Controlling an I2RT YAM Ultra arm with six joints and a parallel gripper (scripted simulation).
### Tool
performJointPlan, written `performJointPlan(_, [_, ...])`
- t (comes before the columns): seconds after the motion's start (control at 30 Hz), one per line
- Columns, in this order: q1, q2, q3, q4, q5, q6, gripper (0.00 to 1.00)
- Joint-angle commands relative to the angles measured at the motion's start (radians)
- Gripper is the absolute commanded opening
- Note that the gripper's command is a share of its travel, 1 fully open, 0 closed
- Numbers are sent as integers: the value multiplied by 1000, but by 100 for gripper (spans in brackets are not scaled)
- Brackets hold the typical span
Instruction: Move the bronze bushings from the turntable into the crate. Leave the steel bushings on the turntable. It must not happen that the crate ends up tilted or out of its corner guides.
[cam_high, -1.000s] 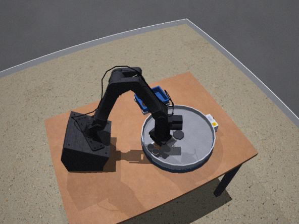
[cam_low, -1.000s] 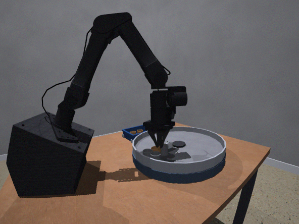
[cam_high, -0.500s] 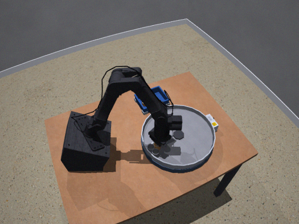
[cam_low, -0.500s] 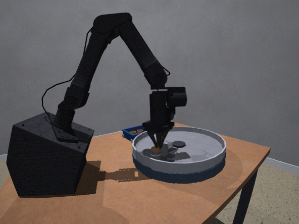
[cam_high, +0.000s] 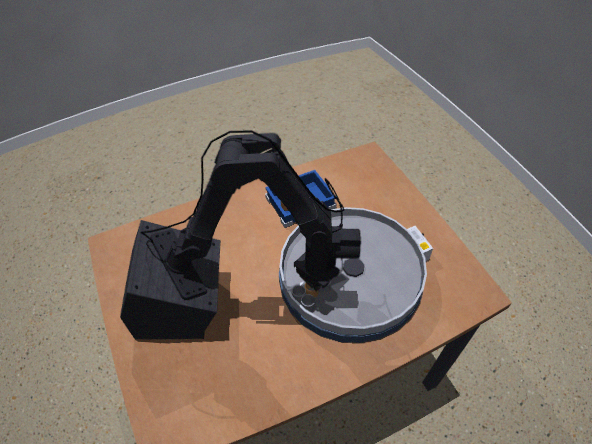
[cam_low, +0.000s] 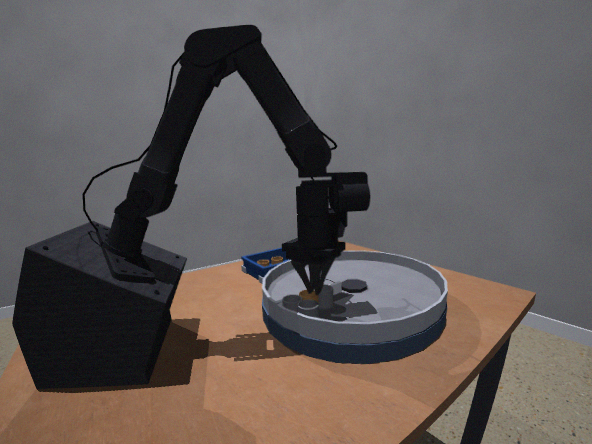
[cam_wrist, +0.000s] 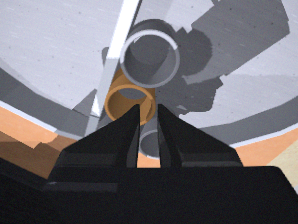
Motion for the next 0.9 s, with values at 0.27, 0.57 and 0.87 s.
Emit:
performJointPlan(0.27, [1, -26, 9, 6, -10, 8, 15])
performJointPlan(0.57, [1, -26, 9, 6, -10, 8, 15])
performJointPlan(0.87, [1, -27, 28, -16, -10, 8, 15])
